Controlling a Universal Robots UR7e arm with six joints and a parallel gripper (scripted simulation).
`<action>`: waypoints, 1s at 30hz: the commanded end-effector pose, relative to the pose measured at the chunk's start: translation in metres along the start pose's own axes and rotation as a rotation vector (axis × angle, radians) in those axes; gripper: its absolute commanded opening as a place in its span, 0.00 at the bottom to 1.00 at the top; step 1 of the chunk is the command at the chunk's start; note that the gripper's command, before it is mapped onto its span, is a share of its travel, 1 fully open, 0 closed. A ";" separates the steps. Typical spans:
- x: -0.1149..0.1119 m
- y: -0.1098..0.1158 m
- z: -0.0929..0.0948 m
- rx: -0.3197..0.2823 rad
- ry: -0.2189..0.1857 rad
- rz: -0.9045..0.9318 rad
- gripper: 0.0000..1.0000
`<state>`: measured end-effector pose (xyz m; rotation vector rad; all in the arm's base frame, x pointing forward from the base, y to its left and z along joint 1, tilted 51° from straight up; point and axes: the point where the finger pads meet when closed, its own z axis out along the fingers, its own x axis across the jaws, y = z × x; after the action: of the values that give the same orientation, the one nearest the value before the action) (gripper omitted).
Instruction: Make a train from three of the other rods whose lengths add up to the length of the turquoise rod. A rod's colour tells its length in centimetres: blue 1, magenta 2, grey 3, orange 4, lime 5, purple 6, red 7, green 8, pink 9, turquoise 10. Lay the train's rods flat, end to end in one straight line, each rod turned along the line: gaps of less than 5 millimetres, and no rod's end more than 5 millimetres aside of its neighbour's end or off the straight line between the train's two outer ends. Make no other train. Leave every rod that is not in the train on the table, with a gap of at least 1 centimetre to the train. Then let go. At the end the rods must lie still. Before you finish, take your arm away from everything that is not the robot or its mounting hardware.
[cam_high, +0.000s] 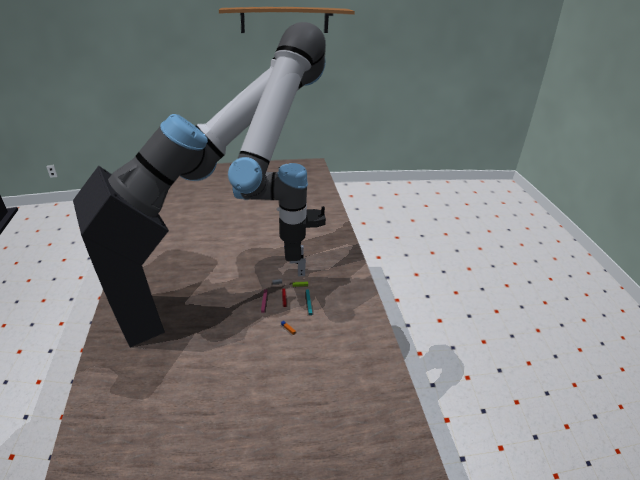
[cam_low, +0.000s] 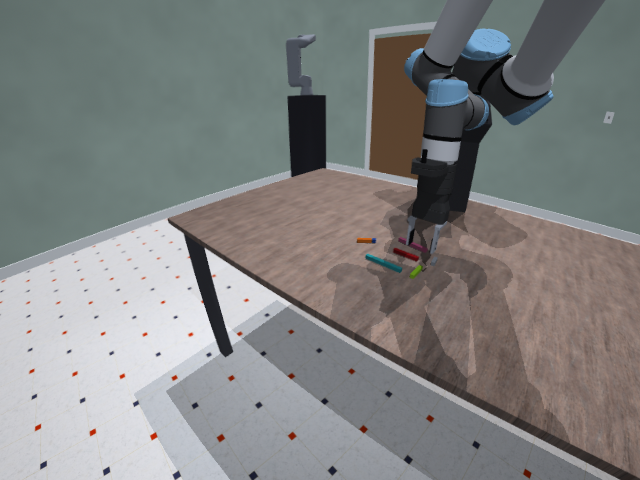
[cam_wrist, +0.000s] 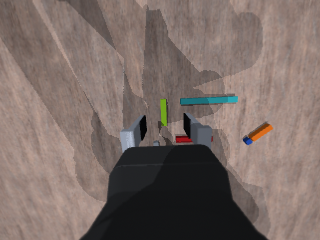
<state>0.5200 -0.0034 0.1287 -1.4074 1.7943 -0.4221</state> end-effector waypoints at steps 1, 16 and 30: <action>-0.001 0.000 0.000 0.002 0.000 0.010 1.00; -0.001 0.000 0.000 0.002 0.000 0.012 0.54; -0.001 0.000 0.000 0.002 0.000 0.012 0.54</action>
<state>0.5200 -0.0027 0.1290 -1.3946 1.8021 -0.4166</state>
